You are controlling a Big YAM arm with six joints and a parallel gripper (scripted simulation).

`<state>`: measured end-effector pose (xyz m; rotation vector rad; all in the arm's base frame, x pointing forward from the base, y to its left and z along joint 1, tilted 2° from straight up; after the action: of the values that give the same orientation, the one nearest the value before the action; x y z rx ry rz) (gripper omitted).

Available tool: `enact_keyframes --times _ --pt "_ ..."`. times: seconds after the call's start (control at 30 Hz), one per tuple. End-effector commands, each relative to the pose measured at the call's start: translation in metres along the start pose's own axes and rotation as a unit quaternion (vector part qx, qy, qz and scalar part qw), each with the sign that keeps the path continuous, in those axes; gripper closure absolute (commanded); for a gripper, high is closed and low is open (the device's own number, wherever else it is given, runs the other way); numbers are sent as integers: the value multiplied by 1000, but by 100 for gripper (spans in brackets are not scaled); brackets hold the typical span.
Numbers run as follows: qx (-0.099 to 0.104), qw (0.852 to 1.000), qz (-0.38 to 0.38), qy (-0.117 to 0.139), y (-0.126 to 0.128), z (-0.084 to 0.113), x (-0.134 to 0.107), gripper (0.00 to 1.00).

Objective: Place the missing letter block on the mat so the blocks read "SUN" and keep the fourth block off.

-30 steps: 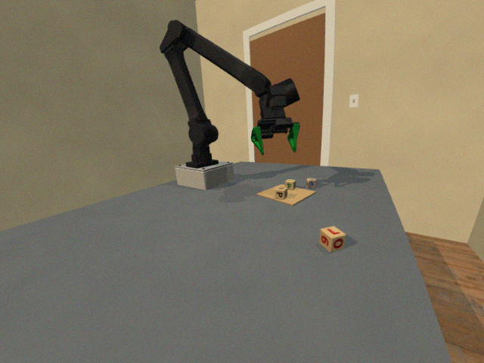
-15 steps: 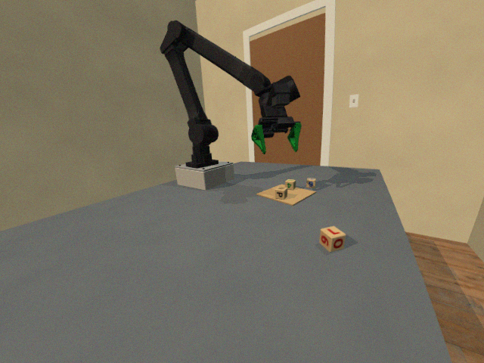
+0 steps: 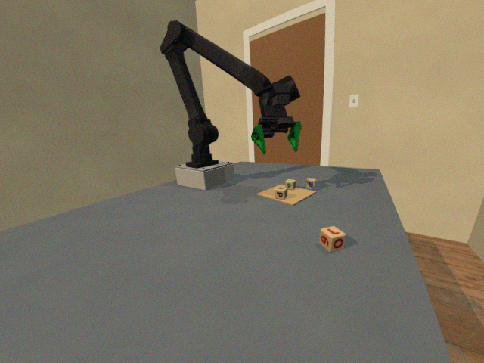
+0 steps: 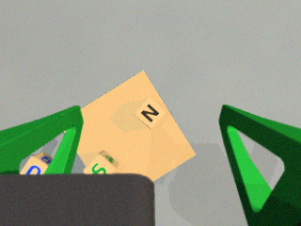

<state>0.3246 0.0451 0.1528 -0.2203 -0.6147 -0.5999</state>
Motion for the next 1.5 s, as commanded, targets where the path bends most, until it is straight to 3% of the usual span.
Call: enact_keyframes --times 0.0,0.77,0.83,0.9,0.97,1.0,1.2,1.37,1.47 --pt "18 1000 -4 -16 9 7 10 0" --pt "19 1000 -6 -18 11 6 15 0" --pt "21 999 -15 -23 18 1 38 0" --pt "19 999 -15 -21 23 -16 69 0" --pt "19 999 -15 -21 23 -16 69 0" --pt "19 999 -15 -21 25 -30 90 0" --pt "16 999 -13 -26 15 -83 163 0" --pt "13 999 -9 -35 -9 -135 221 0" --pt "13 999 -9 -35 -12 -139 225 0"
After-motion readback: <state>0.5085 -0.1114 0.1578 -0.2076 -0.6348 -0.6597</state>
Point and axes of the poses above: the point where the finger pads meet when closed, its own z axis back along the fingers, its own y axis across the jaws, x = y × z, the point moved 9 cm from there along z, back along the fingers, and after that the axes turned 4 degrees about z, right-handed, at the moved point
